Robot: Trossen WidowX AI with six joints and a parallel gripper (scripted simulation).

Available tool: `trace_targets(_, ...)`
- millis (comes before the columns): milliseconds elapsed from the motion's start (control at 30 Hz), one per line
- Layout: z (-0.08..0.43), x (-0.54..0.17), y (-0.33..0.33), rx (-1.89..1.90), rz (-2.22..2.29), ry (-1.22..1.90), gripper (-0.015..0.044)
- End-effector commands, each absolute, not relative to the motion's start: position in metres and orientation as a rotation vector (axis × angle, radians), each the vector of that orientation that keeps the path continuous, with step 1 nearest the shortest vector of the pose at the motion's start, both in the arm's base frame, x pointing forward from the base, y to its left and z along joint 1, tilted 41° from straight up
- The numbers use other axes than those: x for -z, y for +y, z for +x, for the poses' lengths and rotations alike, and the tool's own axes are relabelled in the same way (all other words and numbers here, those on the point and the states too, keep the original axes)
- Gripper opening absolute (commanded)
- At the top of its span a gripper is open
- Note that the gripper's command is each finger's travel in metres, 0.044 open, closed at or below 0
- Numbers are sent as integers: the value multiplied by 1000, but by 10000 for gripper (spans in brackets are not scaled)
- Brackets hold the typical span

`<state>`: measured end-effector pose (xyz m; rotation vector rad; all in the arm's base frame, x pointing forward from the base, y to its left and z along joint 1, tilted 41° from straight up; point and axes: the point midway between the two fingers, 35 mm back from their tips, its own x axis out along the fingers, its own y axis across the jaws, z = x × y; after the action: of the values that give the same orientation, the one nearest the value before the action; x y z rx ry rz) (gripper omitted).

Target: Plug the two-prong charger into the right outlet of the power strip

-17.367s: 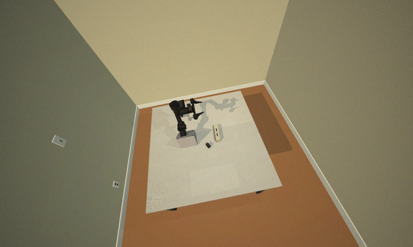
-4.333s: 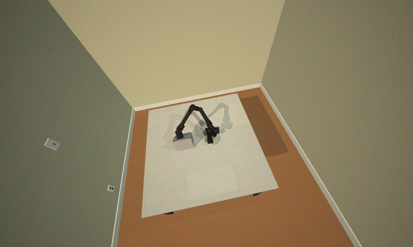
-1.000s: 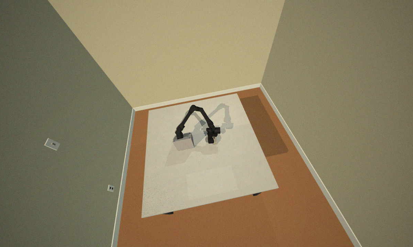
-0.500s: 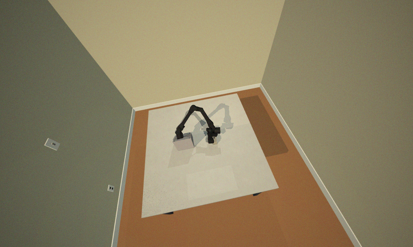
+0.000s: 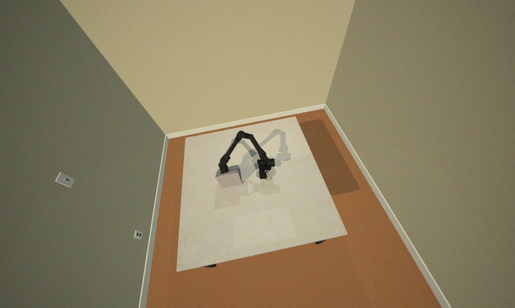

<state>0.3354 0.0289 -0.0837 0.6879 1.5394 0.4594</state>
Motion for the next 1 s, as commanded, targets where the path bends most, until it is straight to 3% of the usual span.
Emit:
trace_targets(0, 343, 82, 27, -460, 676, 1513, 0)
trace_targets(967, 344, 85, 29, -460, 676, 1513, 0)
